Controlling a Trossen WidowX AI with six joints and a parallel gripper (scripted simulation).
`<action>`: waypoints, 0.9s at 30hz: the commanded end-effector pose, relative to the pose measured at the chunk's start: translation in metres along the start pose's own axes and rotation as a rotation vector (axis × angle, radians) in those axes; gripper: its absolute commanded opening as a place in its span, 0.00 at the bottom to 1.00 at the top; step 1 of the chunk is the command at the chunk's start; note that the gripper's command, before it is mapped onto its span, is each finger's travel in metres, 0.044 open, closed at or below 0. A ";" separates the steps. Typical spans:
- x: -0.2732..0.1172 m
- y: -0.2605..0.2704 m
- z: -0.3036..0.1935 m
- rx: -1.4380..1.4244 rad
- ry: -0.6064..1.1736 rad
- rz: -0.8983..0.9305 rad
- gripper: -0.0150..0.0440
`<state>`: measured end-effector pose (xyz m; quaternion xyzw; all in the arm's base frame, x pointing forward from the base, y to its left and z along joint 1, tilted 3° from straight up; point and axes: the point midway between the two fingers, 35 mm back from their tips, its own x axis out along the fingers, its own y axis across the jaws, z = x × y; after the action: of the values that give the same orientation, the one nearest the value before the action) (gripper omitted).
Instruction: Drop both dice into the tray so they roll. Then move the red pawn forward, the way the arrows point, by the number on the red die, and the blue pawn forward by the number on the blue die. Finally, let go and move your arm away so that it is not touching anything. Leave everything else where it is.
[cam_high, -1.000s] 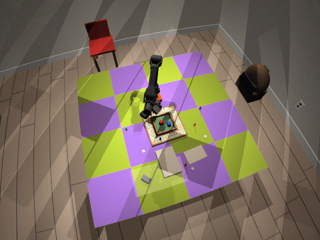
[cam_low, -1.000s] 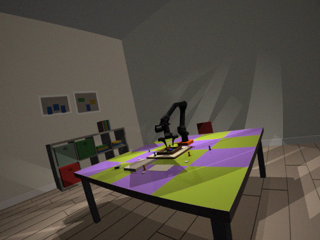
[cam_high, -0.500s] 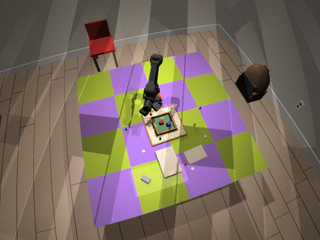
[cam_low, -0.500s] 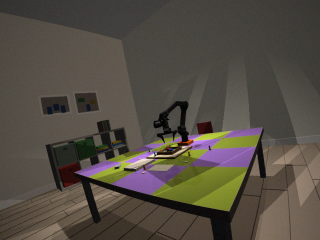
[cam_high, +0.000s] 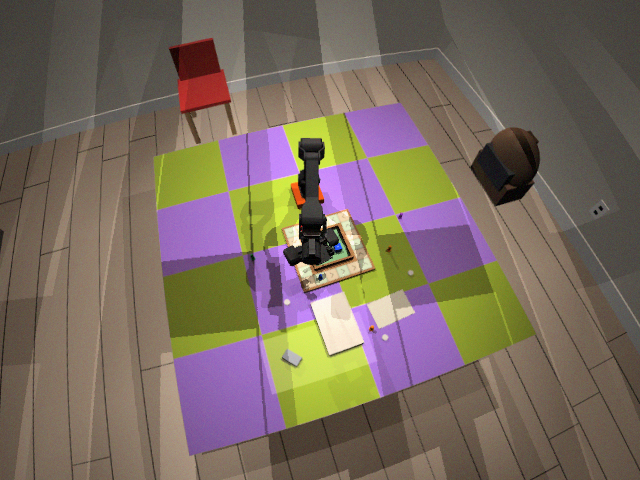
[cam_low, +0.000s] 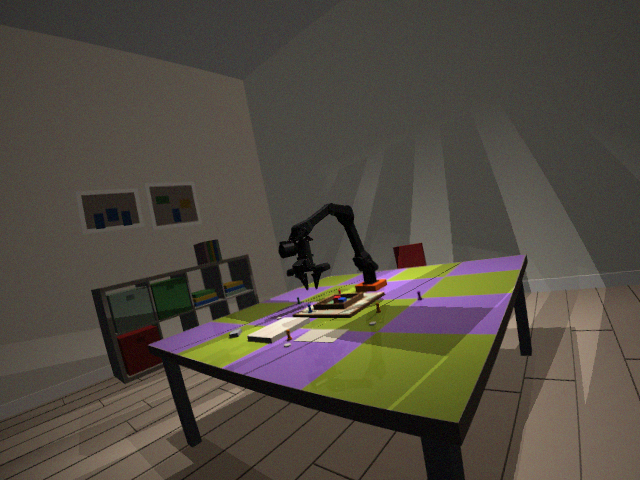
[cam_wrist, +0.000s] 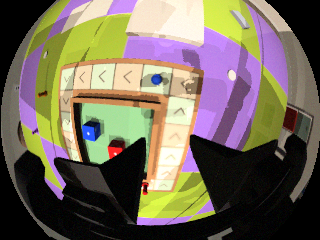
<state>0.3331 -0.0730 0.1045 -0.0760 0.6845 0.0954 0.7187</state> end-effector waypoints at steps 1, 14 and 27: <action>0.012 0.001 0.048 0.113 0.000 0.006 0.59; 0.030 0.007 0.058 0.133 -0.001 0.007 0.59; 0.044 0.006 0.059 0.133 -0.001 0.007 0.59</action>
<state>0.3920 -0.0523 0.0733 -0.0297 0.6851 0.0517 0.7260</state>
